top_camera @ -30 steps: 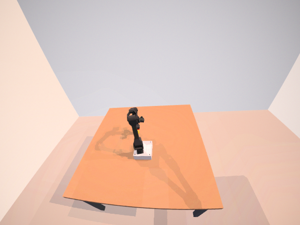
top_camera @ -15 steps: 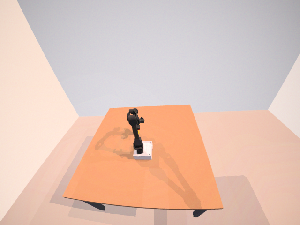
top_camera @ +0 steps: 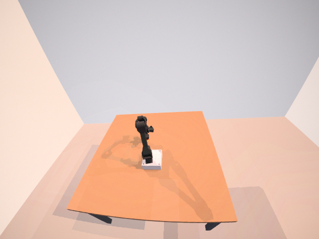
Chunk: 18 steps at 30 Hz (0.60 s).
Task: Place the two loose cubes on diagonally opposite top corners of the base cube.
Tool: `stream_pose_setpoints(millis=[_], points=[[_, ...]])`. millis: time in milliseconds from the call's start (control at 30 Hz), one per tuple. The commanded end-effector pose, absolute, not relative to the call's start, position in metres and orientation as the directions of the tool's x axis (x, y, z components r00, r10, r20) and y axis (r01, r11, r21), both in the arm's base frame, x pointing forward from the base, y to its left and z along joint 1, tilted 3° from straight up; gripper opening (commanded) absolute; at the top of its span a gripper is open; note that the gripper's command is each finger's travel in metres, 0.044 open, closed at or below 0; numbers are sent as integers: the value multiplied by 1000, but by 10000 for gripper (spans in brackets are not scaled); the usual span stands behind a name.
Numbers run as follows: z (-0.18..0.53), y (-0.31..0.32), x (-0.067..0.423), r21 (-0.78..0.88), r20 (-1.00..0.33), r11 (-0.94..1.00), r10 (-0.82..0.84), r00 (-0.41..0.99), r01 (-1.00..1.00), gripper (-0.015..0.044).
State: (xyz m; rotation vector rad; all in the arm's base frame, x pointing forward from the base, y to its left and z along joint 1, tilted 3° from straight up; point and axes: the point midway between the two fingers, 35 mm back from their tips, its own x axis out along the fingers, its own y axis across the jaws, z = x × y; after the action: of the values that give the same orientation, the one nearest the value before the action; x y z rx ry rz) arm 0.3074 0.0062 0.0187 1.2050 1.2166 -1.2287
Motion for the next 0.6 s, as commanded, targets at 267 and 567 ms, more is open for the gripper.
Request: stream_pose_setpoints(millis=[267,567], points=[[17,7,308,-17,-1000,0,0,-17,1000,105],[17,7,308,-17,-1000,0,0,-17,1000,205]])
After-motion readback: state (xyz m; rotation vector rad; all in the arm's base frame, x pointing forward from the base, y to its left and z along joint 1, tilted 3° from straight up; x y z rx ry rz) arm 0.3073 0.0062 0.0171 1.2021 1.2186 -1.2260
